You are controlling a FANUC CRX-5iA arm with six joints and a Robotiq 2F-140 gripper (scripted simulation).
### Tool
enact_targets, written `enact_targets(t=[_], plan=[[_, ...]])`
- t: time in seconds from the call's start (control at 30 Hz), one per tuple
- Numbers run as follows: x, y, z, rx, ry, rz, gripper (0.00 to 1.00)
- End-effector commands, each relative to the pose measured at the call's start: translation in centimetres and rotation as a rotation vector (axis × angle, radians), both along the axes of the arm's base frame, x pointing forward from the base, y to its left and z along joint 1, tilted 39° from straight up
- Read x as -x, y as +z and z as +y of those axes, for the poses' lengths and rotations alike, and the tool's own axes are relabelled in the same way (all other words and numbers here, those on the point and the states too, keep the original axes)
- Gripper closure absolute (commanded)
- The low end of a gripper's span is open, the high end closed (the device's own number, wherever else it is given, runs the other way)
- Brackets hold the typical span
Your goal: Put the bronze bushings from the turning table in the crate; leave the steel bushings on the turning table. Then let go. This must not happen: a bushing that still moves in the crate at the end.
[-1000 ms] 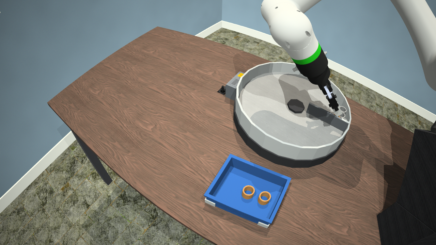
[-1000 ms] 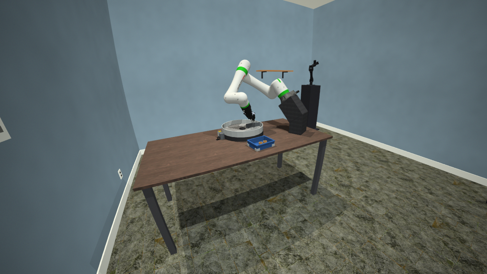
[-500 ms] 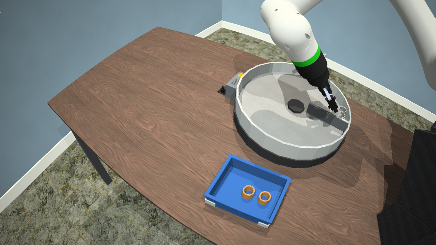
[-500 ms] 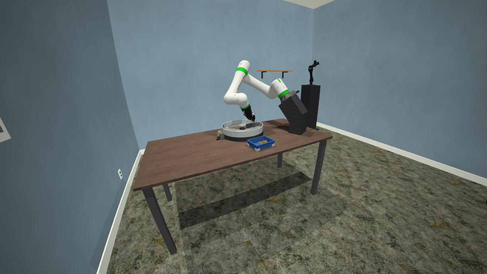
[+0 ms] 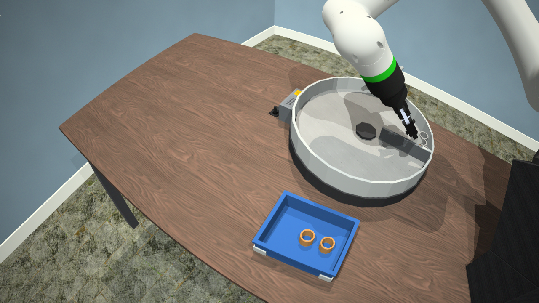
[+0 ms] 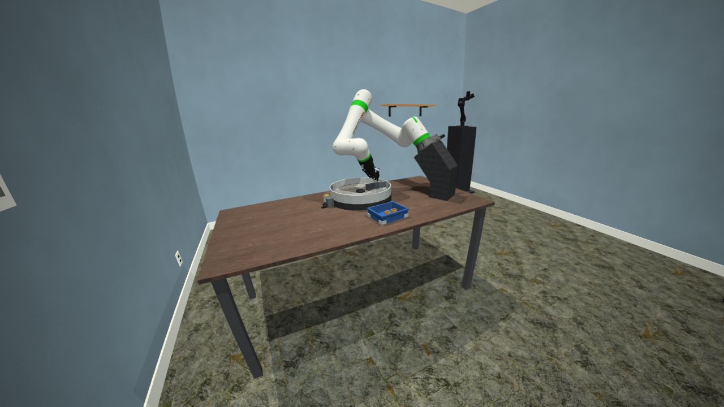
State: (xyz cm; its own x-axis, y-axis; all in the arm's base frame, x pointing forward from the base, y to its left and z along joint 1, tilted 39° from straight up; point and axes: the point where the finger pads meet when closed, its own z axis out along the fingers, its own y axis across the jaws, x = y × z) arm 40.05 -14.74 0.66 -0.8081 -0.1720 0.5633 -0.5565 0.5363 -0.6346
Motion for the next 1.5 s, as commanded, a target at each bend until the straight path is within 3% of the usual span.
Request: enact_targets(t=[0.0,0.33,0.37,1.47], plan=[[-0.01,0.00,0.01,0.000,0.000,0.000,0.94],[-0.01,0.00,0.01,0.000,0.000,0.000,0.94],[-0.01,0.00,0.01,0.000,0.000,0.000,1.00],[-0.01,0.00,0.01,0.000,0.000,0.000,1.00]])
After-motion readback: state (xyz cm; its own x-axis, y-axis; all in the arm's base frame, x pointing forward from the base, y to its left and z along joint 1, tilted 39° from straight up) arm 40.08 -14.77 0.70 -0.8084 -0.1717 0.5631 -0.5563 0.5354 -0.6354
